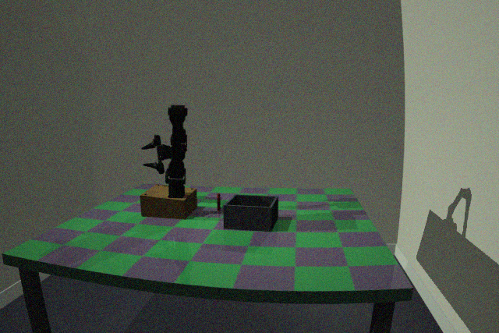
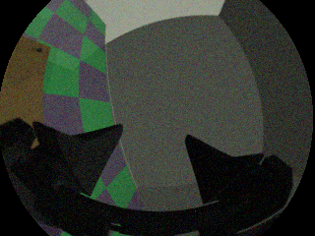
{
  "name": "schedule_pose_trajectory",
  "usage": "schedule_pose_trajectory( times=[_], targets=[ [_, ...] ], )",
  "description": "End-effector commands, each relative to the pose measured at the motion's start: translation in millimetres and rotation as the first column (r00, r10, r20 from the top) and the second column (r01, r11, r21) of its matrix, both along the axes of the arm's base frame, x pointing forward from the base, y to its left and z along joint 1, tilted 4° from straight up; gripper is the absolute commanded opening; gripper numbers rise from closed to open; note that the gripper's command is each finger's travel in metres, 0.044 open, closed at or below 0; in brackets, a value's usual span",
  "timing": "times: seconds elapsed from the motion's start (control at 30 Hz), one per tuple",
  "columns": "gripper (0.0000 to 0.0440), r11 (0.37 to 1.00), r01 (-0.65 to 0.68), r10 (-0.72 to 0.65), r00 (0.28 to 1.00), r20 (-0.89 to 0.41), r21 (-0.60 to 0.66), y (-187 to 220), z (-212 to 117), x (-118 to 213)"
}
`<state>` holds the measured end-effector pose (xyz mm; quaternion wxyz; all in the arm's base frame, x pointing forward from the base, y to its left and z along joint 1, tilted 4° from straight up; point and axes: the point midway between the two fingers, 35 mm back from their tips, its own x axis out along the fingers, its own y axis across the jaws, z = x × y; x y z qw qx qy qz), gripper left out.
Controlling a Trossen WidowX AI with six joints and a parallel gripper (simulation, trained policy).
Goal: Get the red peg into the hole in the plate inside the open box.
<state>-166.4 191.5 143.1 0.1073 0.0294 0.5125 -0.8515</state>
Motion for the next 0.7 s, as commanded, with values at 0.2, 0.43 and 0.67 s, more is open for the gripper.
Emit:
schedule_pose_trajectory(
  times=[0.2, 0.43, 0.67],
  targets=[
    [0.044, 0.989, 0.129, -0.113, 0.975, 0.191, -0.074, 27.2, 3.5, 25.5],
    [0.044, 0.935, 0.315, -0.245, 0.905, 0.348, -0.161, 48.9, 12.8, 51.6],
    [0.044, 0.829, 0.51, -0.364, 0.804, 0.47, -0.229, 64.1, 21.7, 77.9]
  ],
)
